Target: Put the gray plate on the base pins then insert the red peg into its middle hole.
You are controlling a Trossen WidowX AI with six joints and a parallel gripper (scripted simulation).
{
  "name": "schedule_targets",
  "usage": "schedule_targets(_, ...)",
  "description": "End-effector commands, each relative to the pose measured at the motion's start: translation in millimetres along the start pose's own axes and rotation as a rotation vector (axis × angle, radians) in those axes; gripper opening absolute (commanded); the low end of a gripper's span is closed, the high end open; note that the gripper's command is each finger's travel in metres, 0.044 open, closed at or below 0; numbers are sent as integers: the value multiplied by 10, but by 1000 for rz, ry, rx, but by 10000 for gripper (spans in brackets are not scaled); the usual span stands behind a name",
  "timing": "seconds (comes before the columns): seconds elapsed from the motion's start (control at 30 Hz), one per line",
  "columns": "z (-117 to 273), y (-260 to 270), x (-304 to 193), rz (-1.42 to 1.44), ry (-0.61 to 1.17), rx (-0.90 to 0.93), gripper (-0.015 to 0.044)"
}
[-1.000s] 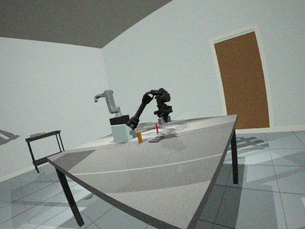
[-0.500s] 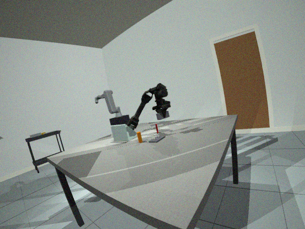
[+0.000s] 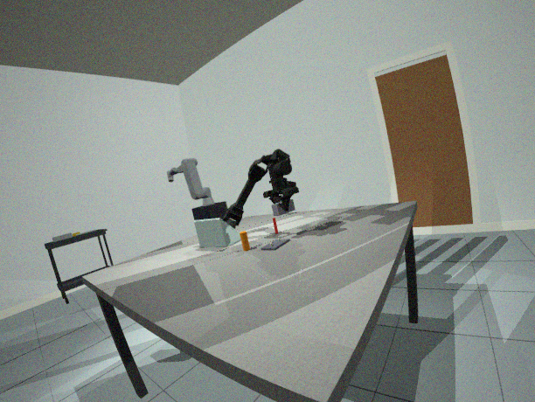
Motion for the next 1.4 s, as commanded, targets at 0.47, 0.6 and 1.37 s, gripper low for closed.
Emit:
schedule_targets(0.47, -294, -161, -488, 159, 12, 7, 0)
schedule_targets(0.6, -361, -186, -595, 194, 13, 8, 0)
schedule_targets(1.37, -607, -242, -979, 324, 18, 12, 0)
Point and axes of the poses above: the point midway between the two fingers, 35 mm back from their tips, its own z axis back along the fingers, its own y axis across the jaws, x = y × z, the point moved 10 cm from there along z, back along the fingers, and after that the axes turned 1 degree about z, right-handed, at the moved point
